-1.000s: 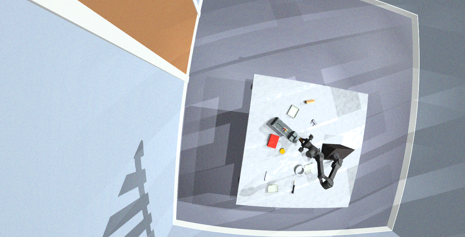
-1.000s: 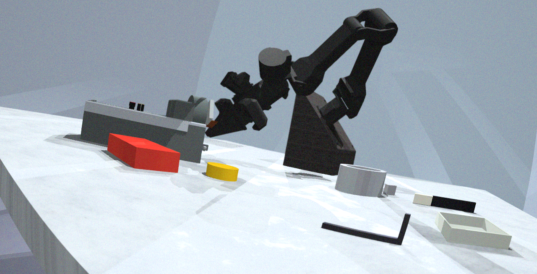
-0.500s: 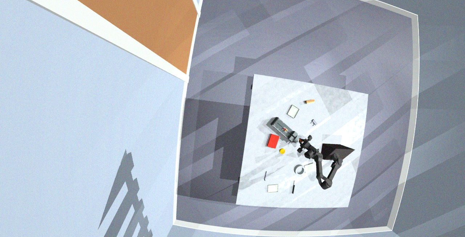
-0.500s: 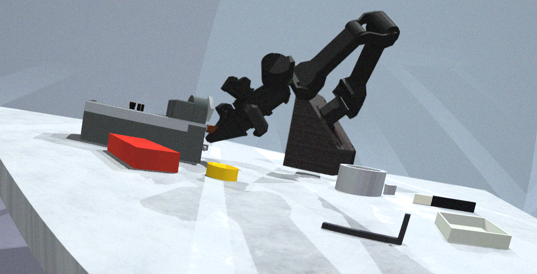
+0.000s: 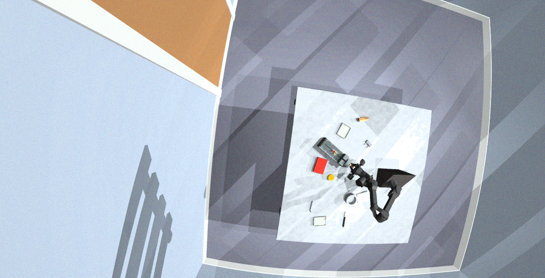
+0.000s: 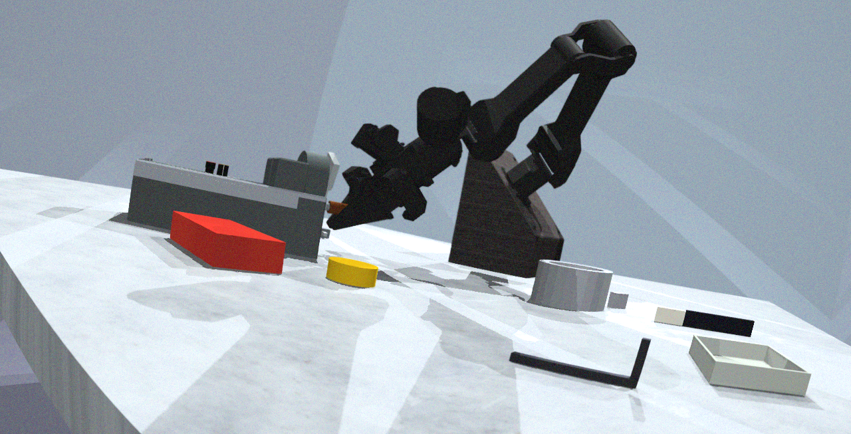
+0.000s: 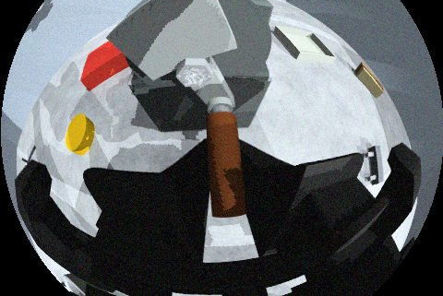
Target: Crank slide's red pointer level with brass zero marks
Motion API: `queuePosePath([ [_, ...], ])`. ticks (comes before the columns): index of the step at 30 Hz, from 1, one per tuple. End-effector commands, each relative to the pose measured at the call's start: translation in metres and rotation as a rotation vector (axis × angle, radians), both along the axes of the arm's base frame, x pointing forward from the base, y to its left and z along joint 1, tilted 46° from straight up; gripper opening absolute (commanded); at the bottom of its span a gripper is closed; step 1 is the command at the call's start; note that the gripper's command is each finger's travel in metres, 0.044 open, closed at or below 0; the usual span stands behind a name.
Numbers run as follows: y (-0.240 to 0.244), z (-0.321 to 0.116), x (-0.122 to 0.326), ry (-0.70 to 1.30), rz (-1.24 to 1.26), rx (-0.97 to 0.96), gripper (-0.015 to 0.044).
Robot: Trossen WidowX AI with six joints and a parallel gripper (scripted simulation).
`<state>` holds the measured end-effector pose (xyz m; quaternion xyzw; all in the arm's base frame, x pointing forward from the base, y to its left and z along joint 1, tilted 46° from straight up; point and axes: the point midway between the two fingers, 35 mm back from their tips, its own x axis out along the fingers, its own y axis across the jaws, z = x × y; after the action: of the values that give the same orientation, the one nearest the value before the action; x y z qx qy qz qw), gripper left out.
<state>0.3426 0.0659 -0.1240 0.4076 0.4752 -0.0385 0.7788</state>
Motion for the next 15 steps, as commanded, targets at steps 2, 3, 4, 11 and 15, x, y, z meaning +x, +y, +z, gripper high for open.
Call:
queuePosePath([
  [2,0.0086,0.0029,0.0037,-0.007,0.018,0.011,0.0],
  [3,0.0088,0.0031,0.0038,-0.007,0.018,0.011,0.0],
  [4,0.009,0.0033,0.004,-0.007,0.018,0.011,0.0],
  [11,0.01,0.0045,0.0048,-0.007,0.018,0.011,0.0],
  [15,0.0105,0.005,0.0052,-0.007,0.018,0.011,0.0],
])
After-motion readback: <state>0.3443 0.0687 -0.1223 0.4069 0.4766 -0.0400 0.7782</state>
